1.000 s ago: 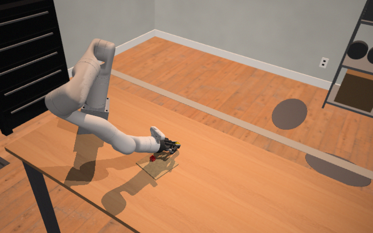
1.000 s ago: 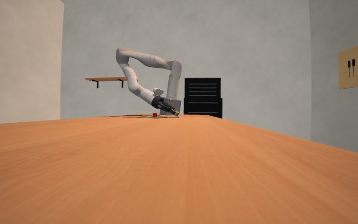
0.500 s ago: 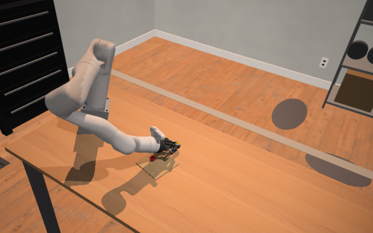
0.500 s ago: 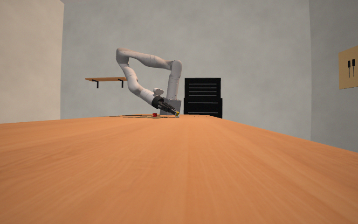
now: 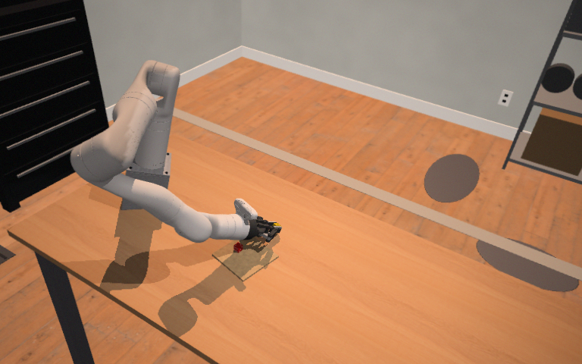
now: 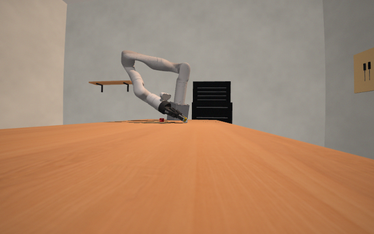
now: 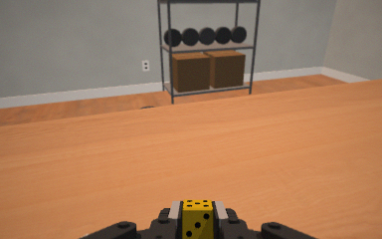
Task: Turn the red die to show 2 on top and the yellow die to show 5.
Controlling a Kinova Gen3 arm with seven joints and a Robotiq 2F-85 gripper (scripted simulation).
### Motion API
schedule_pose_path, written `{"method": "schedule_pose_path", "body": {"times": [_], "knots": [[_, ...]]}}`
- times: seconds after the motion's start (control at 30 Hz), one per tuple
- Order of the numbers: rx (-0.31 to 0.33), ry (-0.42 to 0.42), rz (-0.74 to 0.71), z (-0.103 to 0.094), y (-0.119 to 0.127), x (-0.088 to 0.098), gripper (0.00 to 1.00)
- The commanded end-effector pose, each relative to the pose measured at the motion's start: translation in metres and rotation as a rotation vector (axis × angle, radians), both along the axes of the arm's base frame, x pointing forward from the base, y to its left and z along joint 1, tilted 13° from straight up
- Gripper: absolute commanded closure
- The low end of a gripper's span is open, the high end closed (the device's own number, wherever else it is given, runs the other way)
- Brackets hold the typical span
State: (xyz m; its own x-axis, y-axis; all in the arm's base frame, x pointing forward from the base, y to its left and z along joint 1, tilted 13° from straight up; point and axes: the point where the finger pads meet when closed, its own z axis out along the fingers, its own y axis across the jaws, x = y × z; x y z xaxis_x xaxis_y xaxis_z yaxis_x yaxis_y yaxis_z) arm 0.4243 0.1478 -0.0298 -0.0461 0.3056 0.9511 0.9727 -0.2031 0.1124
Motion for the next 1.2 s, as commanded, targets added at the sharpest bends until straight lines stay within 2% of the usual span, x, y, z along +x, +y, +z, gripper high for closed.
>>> {"method": "schedule_pose_path", "body": {"times": [0.0,1.17], "knots": [[0.001,0.000,0.000,-0.0009,0.0007,0.0002,0.85],[0.001,0.000,0.000,-0.0052,0.0014,0.0009,0.85]]}}
